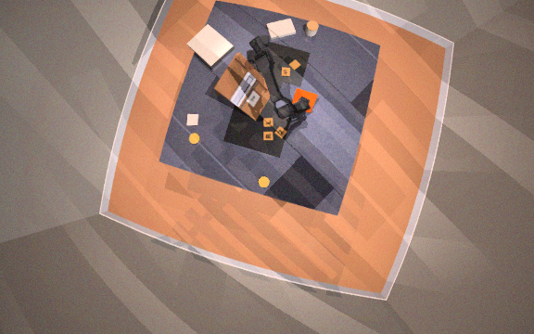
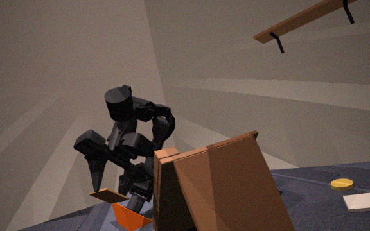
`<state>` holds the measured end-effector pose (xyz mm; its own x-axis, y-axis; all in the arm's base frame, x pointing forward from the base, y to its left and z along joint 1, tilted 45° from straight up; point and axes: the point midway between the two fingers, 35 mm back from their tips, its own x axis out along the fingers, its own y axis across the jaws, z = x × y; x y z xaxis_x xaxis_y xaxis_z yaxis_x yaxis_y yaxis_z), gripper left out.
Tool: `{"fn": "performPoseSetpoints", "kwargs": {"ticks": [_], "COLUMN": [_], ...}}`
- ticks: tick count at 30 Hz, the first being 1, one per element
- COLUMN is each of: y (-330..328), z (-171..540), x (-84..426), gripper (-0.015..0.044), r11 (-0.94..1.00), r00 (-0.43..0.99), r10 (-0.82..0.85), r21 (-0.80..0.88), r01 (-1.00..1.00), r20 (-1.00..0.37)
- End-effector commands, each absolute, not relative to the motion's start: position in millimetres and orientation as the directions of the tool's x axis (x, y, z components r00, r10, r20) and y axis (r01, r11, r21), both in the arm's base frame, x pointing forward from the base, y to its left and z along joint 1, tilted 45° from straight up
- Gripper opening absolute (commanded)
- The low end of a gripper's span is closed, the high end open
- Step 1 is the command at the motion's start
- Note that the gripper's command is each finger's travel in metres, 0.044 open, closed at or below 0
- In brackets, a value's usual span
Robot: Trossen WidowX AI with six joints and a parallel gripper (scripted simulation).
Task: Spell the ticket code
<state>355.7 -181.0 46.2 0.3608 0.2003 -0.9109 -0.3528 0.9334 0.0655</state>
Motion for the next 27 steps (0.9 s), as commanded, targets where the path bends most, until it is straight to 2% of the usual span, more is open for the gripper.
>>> {"fn": "performPoseSetpoints", "kwargs": {"ticks": [1,13,20,27], "y": [-185,-191,-172,-127], "z": [66,121,156,188], "x": [362,377,388,401], "gripper": [0.0,0.0,0.0,0.0], "r11": [0.965,1.0,0.998,0.995], "r00": [0.408,0.533,0.602,0.664], "r10": [0.144,0.015,-0.003,0.049], "r21": [0.036,0.017,0.032,0.092], "r01": [-0.26,-0.001,0.048,0.03], "r20": [-0.901,-0.846,-0.799,-0.746]}}
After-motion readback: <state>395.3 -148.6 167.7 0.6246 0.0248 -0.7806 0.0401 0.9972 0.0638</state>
